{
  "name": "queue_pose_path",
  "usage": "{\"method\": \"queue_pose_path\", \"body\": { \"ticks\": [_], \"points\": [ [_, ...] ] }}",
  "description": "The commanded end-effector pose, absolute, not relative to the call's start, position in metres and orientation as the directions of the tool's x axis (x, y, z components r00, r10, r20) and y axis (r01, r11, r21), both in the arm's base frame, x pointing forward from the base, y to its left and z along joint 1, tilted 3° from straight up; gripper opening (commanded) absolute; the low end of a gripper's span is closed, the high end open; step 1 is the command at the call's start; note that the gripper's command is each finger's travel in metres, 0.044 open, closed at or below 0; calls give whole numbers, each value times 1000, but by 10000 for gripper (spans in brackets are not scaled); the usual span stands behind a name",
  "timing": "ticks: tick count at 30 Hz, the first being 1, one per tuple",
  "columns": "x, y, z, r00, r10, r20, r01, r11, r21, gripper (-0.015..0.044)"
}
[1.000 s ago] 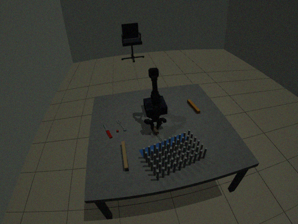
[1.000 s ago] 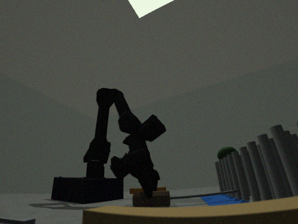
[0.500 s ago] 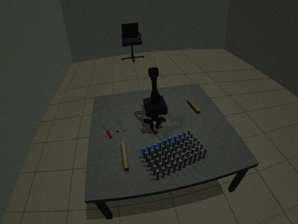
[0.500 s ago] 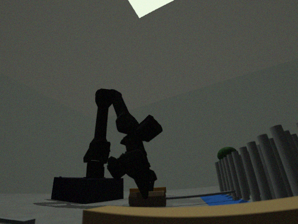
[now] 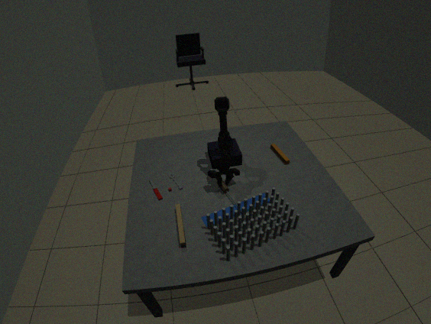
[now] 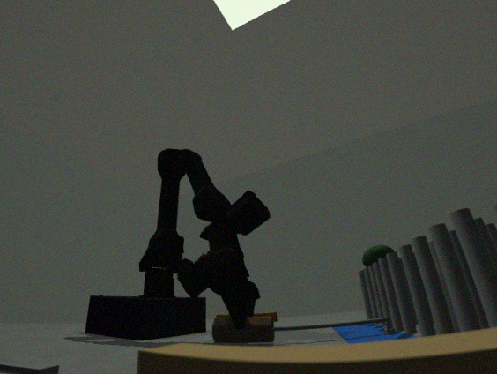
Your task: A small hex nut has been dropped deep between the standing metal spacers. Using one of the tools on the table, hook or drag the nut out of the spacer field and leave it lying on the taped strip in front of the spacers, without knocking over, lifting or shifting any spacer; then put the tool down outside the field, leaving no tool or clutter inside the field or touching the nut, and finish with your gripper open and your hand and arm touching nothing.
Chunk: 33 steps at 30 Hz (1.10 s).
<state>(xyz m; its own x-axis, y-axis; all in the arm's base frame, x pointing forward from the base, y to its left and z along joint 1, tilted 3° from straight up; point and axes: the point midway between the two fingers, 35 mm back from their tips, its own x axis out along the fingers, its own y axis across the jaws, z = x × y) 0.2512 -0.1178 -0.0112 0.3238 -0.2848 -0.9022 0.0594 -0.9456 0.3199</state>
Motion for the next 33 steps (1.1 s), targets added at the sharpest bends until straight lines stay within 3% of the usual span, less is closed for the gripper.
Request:
{"method": "queue_pose_path", "body": {
  "ticks": [1,20,33],
  "points": [
    [255,-119,-4,339,-289,-895,59,-943,327,0],
    [256,-120,9,339,-290,-895,56,-943,327,0],
    [215,-119,12,337,-290,-896,60,-943,328,0]
  ]
}}
